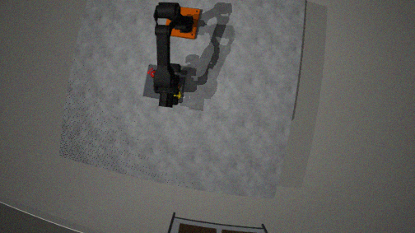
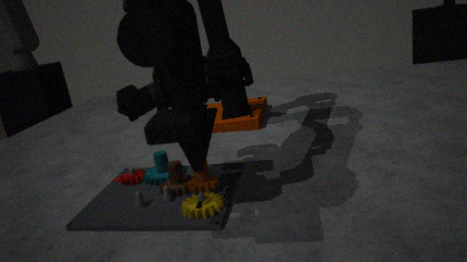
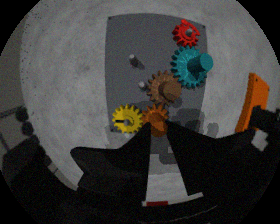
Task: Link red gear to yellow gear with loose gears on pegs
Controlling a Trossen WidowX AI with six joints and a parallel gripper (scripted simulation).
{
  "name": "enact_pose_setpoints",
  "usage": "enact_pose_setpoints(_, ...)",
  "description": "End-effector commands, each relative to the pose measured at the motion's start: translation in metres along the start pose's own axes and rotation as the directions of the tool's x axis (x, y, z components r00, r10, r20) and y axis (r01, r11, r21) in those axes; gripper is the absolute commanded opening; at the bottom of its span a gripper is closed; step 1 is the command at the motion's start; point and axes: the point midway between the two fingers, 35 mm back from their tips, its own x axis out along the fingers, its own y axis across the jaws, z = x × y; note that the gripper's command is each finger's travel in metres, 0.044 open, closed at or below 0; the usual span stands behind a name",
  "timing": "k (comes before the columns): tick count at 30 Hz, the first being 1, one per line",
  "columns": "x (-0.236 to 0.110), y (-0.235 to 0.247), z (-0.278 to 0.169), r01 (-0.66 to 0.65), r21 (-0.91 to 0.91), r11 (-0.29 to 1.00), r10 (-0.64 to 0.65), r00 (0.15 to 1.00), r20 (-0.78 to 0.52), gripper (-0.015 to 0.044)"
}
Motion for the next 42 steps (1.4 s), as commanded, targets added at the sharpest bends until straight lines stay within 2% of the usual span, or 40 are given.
enact_pose_setpoints(1,0.0009,-0.0006,0.0004,0.002,0.072,0.997,-0.002,1.000,-0.001,0.0000)
enact_pose_setpoints(8,0.0019,0.0000,0.0000,0.002,-0.017,1.000,-0.002,1.000,-0.001,0.0000)
enact_pose_setpoints(24,0.0052,-0.0004,0.0004,0.001,-0.407,0.913,-0.002,1.000,-0.001,0.0000)
enact_pose_setpoints(29,0.0061,0.0001,0.0002,0.001,-0.371,0.929,-0.002,1.000,-0.001,0.0000)
enact_pose_setpoints(35,0.0074,0.0000,-0.0006,0.002,-0.244,0.970,-0.002,1.000,-0.001,0.0000)
enact_pose_setpoints(40,0.0044,-0.0004,-0.0007,0.002,-0.198,0.980,-0.002,1.000,-0.001,0.0131)
enact_pose_setpoints(42,0.0028,-0.0005,-0.0007,0.002,-0.174,0.985,-0.002,1.000,-0.001,0.0140)
